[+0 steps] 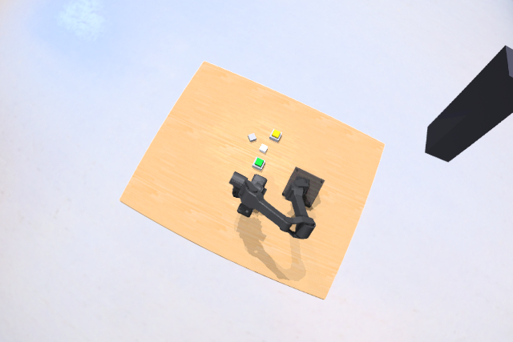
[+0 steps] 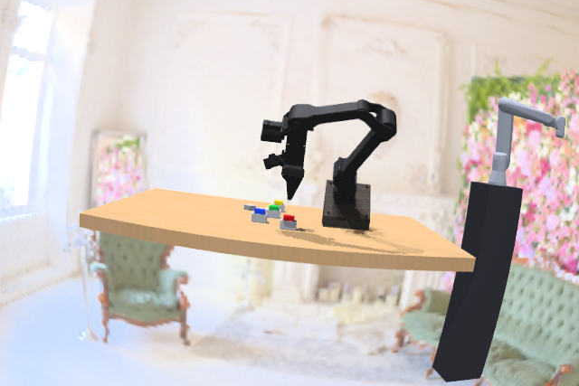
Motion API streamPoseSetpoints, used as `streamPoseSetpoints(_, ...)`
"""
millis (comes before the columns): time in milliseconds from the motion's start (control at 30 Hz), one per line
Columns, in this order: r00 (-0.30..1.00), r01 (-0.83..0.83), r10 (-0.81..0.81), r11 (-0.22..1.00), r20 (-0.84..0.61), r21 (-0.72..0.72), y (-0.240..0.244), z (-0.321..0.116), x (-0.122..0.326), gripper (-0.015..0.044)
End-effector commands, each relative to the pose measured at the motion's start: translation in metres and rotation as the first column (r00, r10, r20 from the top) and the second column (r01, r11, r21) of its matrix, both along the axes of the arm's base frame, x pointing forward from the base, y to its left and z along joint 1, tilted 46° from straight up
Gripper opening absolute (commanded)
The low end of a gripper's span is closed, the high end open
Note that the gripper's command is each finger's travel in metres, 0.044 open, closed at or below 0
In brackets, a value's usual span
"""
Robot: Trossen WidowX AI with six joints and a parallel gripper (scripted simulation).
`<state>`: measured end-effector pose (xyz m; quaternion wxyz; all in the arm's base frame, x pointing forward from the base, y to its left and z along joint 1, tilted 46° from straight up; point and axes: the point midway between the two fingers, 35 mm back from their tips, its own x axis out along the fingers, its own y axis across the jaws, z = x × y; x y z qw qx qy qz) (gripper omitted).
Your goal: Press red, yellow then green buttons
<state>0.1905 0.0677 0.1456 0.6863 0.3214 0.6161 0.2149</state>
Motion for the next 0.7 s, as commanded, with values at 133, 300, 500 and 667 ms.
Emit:
streamPoseSetpoints(133,1.000,-0.002,0.002,1.000,-0.007,0.017,0.0185,-0.0154,-0.0012,0.0032)
streamPoseSetpoints(300,1.000,-0.002,0.002,1.000,-0.007,0.017,0.0185,-0.0154,-0.0012,0.0020)
streamPoseSetpoints(500,1.000,-0.002,0.002,1.000,-0.007,0.017,0.0185,-0.0154,-0.0012,0.0020)
streamPoseSetpoints(667,1.000,-0.002,0.002,1.000,-0.007,0.017,0.0212,-0.0183,-0.0004,0.0020)
